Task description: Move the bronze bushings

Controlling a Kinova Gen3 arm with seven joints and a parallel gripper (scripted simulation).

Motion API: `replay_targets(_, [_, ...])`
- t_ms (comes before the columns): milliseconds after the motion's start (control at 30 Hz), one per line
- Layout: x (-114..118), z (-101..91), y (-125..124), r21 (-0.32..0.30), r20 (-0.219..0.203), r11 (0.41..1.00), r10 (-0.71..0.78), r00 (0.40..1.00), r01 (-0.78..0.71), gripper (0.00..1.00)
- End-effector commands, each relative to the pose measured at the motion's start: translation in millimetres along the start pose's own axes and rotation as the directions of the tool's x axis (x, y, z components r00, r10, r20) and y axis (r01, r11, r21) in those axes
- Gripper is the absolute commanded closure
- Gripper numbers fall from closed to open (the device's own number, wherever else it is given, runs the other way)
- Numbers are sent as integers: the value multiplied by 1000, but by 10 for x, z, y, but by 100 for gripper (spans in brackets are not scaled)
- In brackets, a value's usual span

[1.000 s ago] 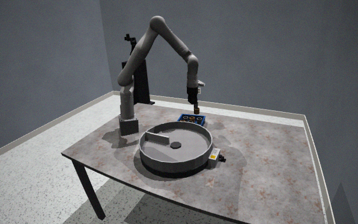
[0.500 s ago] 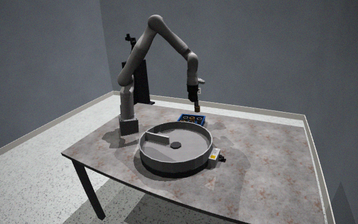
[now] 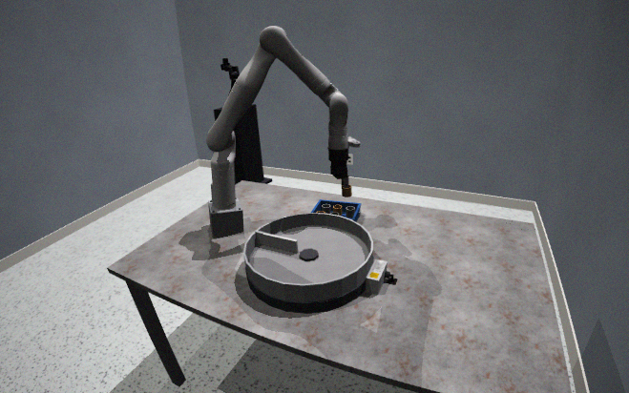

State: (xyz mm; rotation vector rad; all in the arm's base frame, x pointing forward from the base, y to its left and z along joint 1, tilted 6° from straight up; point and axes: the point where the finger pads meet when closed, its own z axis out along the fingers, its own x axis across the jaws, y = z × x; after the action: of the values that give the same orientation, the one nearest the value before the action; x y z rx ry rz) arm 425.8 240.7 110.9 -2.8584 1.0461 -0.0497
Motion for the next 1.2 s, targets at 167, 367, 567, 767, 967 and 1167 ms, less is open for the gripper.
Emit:
replay_targets(167, [2, -8, -6, 2, -1, 1000, 0, 1000, 0, 100])
replay_targets(367, [2, -8, -6, 2, -1, 1000, 0, 1000, 0, 100])
replay_targets(567, [3, -8, -6, 2, -1, 1000, 0, 1000, 0, 100])
replay_targets(767, [11, -8, 10, 2, -1, 1000, 0, 1000, 0, 100])
replay_targets(967, [30, -8, 43, 2, -1, 1000, 0, 1000, 0, 100])
replay_targets(1167, [87, -8, 143, 2, -1, 1000, 0, 1000, 0, 100])
